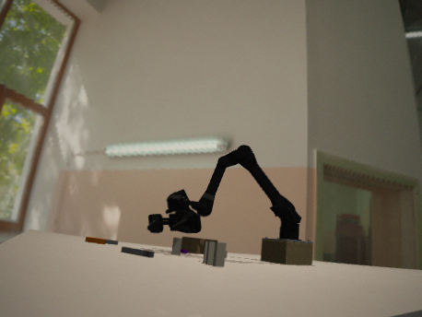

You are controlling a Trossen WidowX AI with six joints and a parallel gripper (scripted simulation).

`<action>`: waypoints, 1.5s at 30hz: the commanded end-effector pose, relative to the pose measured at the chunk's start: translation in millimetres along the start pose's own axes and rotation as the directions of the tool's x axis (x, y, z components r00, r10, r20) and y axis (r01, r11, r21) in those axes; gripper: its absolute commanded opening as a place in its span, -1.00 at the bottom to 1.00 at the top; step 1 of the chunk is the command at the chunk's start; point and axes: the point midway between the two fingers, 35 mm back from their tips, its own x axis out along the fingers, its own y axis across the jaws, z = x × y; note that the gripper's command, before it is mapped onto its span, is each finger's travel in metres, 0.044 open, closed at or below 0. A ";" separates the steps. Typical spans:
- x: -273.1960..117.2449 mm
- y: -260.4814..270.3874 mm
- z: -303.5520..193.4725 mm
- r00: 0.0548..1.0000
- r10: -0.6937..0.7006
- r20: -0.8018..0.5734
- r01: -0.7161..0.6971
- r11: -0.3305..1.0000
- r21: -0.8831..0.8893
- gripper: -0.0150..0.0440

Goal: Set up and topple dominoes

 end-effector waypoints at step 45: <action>-5.4 40.9 -12.2 0.294 -0.087 -0.952 -0.113 0.986 -0.125 1.00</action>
